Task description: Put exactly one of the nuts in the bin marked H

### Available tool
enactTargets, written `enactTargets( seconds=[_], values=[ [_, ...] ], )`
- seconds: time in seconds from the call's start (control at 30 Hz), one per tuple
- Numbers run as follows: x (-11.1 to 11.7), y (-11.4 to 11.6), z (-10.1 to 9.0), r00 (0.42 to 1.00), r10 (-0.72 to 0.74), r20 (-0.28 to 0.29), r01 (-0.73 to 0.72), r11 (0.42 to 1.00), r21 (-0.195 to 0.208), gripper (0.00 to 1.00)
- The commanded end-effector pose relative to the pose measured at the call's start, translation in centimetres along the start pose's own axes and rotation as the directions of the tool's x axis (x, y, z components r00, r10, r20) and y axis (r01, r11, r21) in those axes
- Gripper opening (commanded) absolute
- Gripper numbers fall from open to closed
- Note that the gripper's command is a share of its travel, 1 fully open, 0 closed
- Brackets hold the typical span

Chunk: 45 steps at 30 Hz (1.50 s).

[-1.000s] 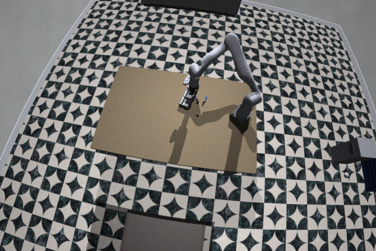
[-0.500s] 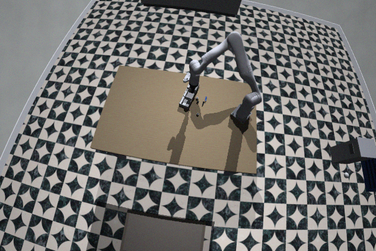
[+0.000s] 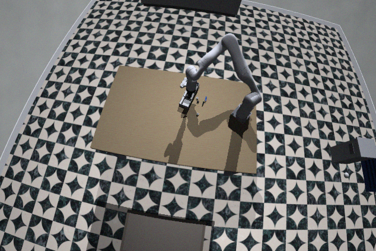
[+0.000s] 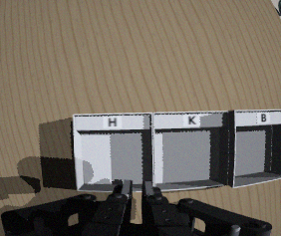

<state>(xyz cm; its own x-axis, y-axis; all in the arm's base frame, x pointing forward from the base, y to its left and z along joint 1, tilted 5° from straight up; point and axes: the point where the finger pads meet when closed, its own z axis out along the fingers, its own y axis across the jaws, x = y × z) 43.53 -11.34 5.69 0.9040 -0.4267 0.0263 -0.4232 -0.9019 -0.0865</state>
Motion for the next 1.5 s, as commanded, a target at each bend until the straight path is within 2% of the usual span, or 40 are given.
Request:
enactTargets(
  seconds=[0.0,0.1,0.33,1.07,1.47],
  values=[
    [-0.1,-1.3,0.0,1.0,-0.023,0.0,0.023,1.0,0.0,0.09],
    [-0.2,-2.7,0.0,1.0,-0.023,0.0,0.023,1.0,0.0,0.09],
    [-0.2,-2.7,0.0,1.0,-0.023,0.0,0.023,1.0,0.0,0.09],
    [-0.2,-2.7,5.3,1.0,-0.023,0.0,0.023,1.0,0.0,0.09],
    [-0.2,-2.7,5.9,1.0,-0.023,0.0,0.023,1.0,0.0,0.09]
  ],
)
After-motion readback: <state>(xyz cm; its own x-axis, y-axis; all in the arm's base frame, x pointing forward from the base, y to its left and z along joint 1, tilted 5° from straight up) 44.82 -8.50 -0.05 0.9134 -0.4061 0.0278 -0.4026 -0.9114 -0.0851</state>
